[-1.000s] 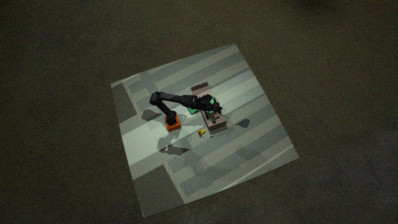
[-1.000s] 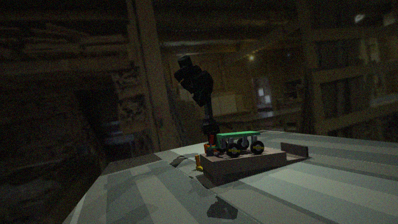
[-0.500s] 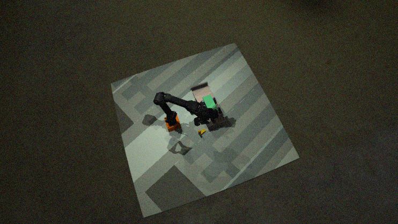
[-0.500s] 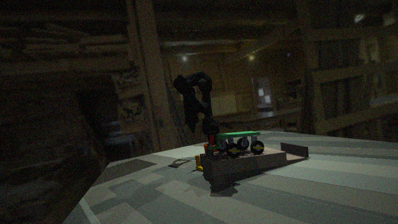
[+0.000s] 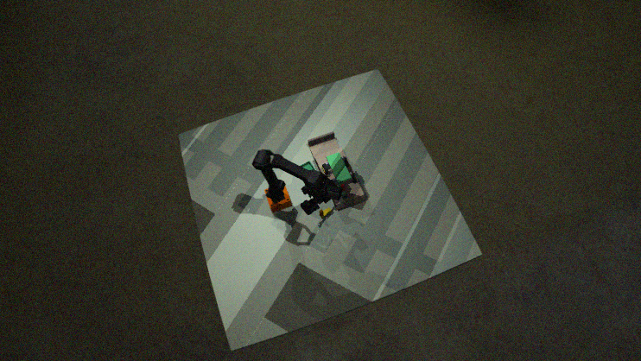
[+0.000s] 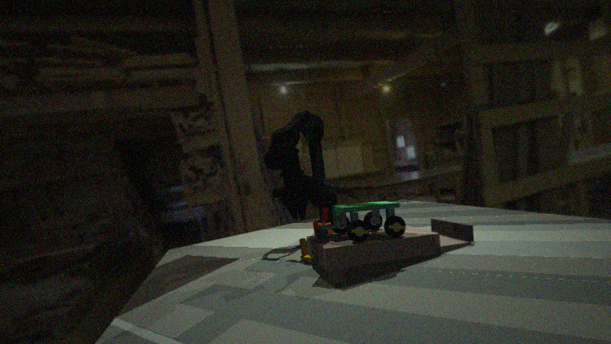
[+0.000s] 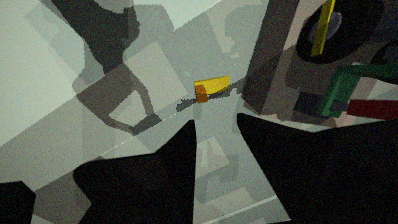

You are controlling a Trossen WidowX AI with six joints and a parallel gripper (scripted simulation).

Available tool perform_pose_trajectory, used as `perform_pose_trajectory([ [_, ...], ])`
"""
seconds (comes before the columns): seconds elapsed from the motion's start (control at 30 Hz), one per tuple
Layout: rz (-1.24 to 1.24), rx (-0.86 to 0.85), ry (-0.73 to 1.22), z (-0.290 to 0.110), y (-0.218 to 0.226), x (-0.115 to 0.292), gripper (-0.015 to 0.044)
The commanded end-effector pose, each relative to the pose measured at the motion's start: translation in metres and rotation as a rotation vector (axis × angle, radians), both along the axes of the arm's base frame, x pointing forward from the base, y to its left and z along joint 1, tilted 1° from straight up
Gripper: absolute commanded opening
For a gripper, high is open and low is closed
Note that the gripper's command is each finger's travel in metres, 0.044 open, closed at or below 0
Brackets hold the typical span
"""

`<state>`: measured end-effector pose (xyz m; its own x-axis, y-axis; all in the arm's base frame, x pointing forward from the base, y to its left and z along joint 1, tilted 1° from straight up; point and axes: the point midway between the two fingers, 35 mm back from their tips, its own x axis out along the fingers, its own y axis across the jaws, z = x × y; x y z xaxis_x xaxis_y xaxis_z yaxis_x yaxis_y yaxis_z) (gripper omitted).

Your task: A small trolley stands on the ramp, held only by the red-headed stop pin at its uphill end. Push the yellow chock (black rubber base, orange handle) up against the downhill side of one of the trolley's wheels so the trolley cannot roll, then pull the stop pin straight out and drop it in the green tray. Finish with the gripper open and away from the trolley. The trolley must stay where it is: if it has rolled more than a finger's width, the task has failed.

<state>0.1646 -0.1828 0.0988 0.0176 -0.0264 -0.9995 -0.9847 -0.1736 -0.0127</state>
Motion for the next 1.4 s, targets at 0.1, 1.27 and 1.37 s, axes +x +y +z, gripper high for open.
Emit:
perform_pose_trajectory([
  [0.1, 0.029, 0.011, 0.026, -0.005, 0.001, -0.005, 0.0190],
  [1.27, 0.029, 0.011, 0.026, -0.075, 0.001, -0.006, 0.0190],
  [1.37, 0.029, 0.011, 0.026, -0.078, 0.001, -0.006, 0.0190],
])
